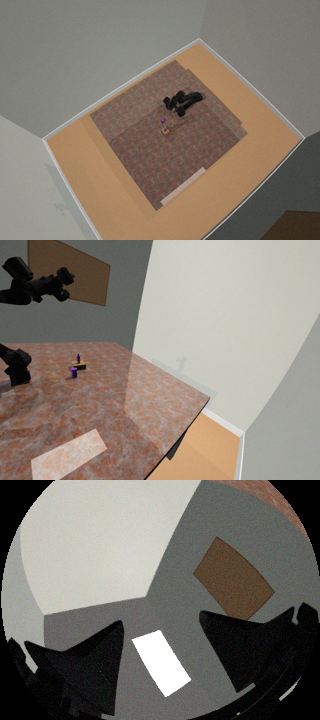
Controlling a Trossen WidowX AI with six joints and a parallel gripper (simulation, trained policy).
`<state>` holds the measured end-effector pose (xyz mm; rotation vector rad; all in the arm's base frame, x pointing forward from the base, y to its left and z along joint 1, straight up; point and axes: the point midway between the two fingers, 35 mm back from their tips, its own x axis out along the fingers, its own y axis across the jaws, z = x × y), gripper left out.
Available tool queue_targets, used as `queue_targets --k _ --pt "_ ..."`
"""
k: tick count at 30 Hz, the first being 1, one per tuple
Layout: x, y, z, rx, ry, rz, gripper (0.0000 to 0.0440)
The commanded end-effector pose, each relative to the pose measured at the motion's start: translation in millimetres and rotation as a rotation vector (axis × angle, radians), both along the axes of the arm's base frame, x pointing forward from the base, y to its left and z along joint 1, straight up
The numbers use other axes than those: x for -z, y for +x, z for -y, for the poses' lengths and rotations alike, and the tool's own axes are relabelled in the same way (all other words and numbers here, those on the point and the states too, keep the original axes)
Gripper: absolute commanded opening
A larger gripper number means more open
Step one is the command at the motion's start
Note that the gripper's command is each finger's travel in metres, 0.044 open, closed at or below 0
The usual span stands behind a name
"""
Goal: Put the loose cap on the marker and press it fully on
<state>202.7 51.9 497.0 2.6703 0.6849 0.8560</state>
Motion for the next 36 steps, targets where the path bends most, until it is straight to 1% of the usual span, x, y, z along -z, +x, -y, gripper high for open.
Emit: queue_targets --k 1,9,36 --pt "5 4 1 0.011 -0.015 -0.035 0.0326" --pt "18 13 5 0.034 -0.03 -0.13 0.0324" --pt "73 32 18 0.036 0.075 -0.527 0.0323"
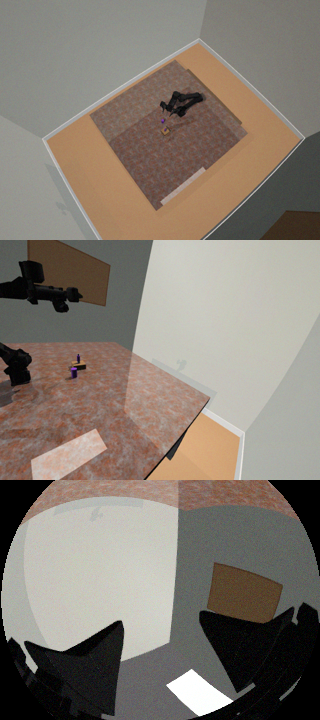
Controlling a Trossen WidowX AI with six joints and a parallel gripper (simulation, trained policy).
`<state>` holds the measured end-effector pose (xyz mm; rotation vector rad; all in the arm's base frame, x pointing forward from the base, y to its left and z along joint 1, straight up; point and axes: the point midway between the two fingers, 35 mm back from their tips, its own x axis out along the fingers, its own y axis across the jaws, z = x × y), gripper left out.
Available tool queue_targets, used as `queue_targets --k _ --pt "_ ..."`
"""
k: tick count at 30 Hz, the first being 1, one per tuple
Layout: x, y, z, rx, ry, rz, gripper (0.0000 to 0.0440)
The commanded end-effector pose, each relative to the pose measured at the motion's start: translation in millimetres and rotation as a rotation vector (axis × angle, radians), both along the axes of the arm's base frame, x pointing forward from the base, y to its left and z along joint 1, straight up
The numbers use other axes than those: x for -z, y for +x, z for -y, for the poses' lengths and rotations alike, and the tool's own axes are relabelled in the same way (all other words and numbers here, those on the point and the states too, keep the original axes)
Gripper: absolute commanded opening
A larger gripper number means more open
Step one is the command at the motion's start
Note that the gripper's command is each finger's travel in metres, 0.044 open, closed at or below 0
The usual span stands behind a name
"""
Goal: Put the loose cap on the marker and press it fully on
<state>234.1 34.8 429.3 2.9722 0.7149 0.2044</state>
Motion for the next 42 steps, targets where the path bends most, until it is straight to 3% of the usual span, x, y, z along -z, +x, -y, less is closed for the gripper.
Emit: queue_targets --k 1,42 --pt "7 1 1 0.002 0.01 -0.047 0.0323" --pt "102 5 27 0.115 0.234 -0.625 0.032"
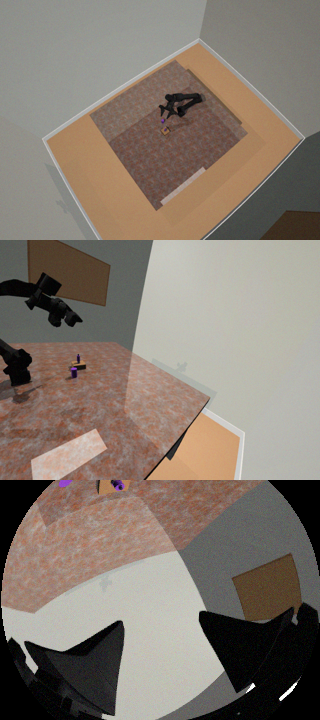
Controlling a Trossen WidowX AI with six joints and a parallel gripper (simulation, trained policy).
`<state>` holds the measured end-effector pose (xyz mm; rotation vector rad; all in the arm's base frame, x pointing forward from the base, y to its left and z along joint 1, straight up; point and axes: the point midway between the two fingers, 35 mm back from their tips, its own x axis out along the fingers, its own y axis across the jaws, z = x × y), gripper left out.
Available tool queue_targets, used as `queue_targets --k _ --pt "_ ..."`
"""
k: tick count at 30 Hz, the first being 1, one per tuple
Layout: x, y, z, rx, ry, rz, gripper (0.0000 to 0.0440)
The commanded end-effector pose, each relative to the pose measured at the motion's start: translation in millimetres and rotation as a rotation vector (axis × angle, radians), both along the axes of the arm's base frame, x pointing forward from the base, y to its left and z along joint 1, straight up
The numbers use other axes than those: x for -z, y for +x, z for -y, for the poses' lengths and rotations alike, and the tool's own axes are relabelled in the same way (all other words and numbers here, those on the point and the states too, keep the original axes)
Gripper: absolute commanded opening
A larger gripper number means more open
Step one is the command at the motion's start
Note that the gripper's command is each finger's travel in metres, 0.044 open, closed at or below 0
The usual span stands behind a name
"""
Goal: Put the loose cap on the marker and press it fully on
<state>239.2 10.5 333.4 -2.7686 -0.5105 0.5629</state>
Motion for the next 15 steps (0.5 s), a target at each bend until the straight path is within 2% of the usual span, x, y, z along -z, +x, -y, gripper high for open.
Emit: queue_targets --k 1,15 --pt "8 0 3 0.015 0.012 -0.049 0.032" --pt "40 -3 14 0.08 0.076 -0.241 0.0319"
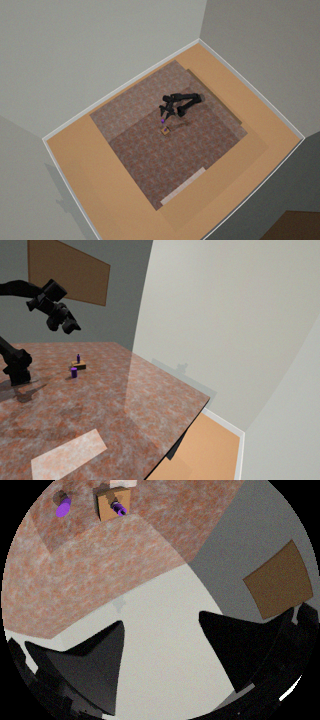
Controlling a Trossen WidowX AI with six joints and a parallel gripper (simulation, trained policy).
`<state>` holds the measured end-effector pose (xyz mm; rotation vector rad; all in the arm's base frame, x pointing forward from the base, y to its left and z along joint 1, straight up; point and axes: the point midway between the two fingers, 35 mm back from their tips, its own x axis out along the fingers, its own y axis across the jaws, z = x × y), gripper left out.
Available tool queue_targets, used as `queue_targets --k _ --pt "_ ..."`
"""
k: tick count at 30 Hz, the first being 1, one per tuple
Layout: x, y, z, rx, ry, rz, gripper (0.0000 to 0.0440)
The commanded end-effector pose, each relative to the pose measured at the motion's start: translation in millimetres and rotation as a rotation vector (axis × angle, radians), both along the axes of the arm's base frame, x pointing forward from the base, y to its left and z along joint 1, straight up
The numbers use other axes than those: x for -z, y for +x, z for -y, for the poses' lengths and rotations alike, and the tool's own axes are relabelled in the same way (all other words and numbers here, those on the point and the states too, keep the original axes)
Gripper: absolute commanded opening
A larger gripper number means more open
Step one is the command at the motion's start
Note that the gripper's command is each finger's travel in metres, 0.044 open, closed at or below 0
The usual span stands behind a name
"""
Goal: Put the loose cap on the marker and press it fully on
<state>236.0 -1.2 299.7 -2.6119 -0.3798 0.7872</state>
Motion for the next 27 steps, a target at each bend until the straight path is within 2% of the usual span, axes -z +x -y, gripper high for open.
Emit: queue_targets --k 1,27 --pt "8 -1 4 0.016 0.009 -0.048 0.0318" --pt "58 -9 27 0.137 0.081 -0.38 0.0317"
